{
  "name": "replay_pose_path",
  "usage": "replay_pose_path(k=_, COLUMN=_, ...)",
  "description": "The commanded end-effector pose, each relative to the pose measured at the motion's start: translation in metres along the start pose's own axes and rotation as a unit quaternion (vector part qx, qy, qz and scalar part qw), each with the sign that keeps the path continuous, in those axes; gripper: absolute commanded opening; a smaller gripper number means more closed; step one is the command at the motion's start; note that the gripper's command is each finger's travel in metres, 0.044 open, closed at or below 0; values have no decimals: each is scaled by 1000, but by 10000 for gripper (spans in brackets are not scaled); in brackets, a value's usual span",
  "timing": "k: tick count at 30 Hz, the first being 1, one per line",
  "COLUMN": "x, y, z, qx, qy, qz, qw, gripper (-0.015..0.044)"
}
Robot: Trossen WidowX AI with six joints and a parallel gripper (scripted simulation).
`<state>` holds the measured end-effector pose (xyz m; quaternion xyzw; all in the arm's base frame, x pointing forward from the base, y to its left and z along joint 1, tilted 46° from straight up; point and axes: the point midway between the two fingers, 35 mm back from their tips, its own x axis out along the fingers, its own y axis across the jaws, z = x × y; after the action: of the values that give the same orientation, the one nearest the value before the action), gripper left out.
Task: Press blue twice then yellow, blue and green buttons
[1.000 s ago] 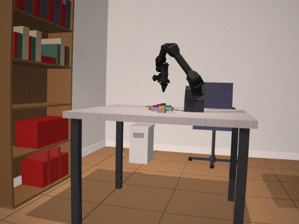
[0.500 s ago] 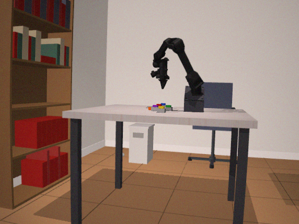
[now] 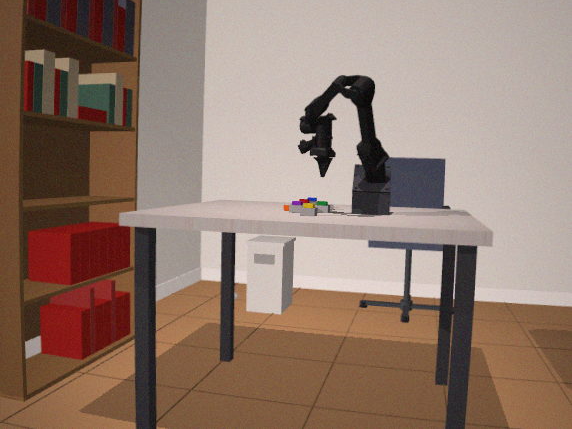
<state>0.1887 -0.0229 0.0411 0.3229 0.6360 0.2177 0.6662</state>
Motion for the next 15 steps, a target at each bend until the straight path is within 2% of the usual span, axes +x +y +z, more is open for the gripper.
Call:
replay_pose_path(k=1, x=23, y=3, z=-1, qx=0, qy=0, qz=0, qw=1000, gripper=20)
replay_pose_path(k=4, x=59, y=4, z=-3, qx=0, qy=0, qz=3, qw=1000, gripper=20)
replay_pose_path(k=15, x=67, y=4, z=-3, qx=0, qy=0, qz=3, qw=1000, gripper=20)
